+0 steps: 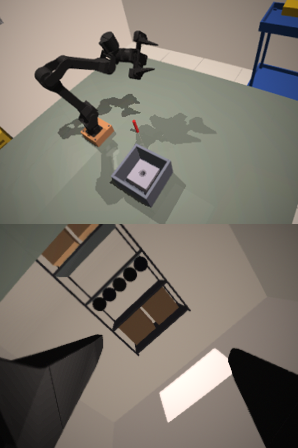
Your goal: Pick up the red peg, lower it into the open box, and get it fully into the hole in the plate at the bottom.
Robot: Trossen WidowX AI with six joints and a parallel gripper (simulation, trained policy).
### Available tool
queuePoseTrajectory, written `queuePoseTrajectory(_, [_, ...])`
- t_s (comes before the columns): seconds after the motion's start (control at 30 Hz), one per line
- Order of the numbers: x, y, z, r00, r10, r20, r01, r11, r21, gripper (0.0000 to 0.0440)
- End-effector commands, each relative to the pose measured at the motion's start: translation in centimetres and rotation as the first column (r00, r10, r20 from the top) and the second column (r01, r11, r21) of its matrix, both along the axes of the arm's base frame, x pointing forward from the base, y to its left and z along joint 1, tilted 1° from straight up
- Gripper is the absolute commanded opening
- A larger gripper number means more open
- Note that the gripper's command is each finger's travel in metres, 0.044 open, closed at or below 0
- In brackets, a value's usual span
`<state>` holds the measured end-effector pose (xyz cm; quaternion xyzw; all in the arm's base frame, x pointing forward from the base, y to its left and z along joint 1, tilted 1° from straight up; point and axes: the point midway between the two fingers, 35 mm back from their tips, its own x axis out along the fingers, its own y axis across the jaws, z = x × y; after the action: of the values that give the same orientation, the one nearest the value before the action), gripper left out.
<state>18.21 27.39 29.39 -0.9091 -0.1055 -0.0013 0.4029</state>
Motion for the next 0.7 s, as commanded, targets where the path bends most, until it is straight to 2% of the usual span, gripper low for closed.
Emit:
queuePoseTrajectory(0.0, [0.0,0.2,1.5,1.000,0.027,0.000,-0.027,0.995,0.094,0.0440])
queuePoseTrajectory(0.17, [0.0,0.2,4.0,0.998,0.070,0.001,-0.067,0.963,0.259,0.0440])
queuePoseTrajectory(0.33, [0.2,0.0,6.4,0.994,0.112,0.007,-0.105,0.902,0.418,0.0440])
queuePoseTrajectory(0.67, [0.6,-1.1,10.5,0.980,0.197,0.035,-0.166,0.702,0.692,0.0440])
